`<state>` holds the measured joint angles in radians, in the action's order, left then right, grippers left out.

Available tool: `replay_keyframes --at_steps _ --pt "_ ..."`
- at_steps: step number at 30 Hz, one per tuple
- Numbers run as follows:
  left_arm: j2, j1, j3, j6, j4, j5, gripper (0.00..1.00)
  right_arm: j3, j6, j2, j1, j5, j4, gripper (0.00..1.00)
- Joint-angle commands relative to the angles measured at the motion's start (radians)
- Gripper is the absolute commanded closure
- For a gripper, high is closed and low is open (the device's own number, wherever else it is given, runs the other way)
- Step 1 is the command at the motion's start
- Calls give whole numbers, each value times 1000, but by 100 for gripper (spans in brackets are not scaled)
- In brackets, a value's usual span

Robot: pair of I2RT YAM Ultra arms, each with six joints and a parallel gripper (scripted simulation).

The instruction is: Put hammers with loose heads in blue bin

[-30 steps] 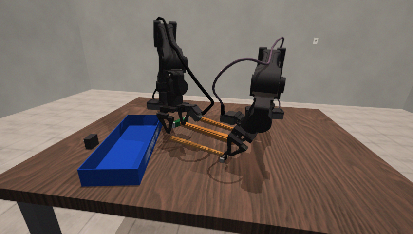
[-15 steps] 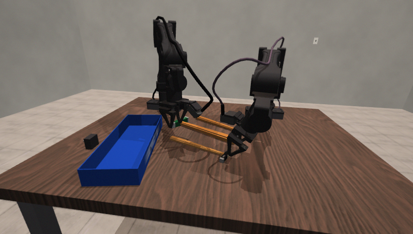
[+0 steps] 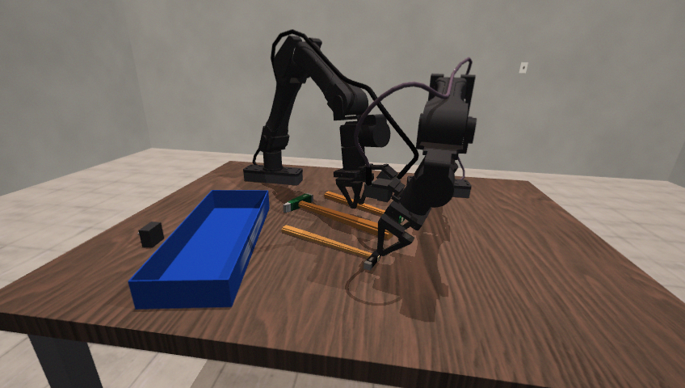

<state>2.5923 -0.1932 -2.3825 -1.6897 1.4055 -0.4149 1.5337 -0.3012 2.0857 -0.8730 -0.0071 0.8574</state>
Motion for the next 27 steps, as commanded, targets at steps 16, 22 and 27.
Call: replay_keyframes --at_steps 16,22,27 --pt "-630 -83 347 580 -93 51 0 -86 321 4 -193 12 -199 60" --pt "-888 -113 546 721 -155 60 0 -89 326 8 -203 12 -202 60" --pt "-1053 -128 651 824 -194 67 0 -89 327 9 -205 12 -203 60"
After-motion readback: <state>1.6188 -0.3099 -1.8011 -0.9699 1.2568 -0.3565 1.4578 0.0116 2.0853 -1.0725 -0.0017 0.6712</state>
